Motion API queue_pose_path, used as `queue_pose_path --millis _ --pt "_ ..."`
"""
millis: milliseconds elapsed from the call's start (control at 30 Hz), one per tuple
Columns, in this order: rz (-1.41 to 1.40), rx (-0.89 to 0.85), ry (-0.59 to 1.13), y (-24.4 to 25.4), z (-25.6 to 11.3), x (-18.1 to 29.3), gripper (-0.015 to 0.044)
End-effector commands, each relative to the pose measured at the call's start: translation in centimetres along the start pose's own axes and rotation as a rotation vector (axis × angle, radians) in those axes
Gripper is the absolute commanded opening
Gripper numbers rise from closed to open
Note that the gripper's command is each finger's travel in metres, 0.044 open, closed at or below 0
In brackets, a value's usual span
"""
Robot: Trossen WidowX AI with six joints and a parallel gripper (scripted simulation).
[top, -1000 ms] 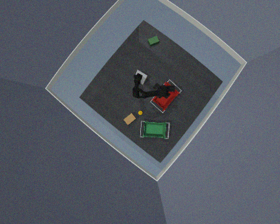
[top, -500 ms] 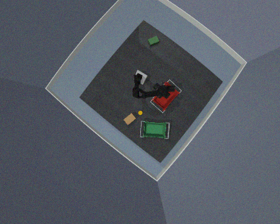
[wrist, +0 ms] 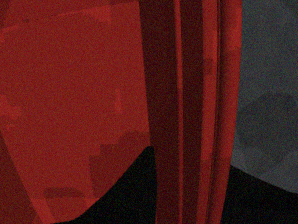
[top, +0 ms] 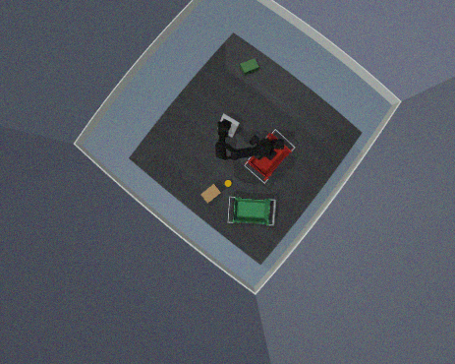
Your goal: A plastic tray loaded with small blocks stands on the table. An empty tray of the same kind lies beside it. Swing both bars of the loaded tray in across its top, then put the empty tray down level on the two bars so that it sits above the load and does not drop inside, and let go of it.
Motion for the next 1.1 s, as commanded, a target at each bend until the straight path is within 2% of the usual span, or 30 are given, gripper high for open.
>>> queue_pose_path --millis 0,33,1033,1067 --pt "-0.028 0.043 0.005 -0.80 0.75 0.13 0.0000" --pt "-0.028 0.043 0.005 -0.80 0.75 0.13 0.0000" --pt "-0.028 0.043 0.005 -0.80 0.75 0.13 0.0440" --pt "-0.019 0.036 0.004 -0.64 0.63 0.07 0.0440"
Point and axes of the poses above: the point midway between the two fingers, 35 mm back from their tips, its own z axis out along the fingers, its own y axis across the jaws, x = y × z, the point moved 2 cm from there along -z, back along the fingers, and after that the axes turned 7 degrees about -z, right-handed, at the moved point
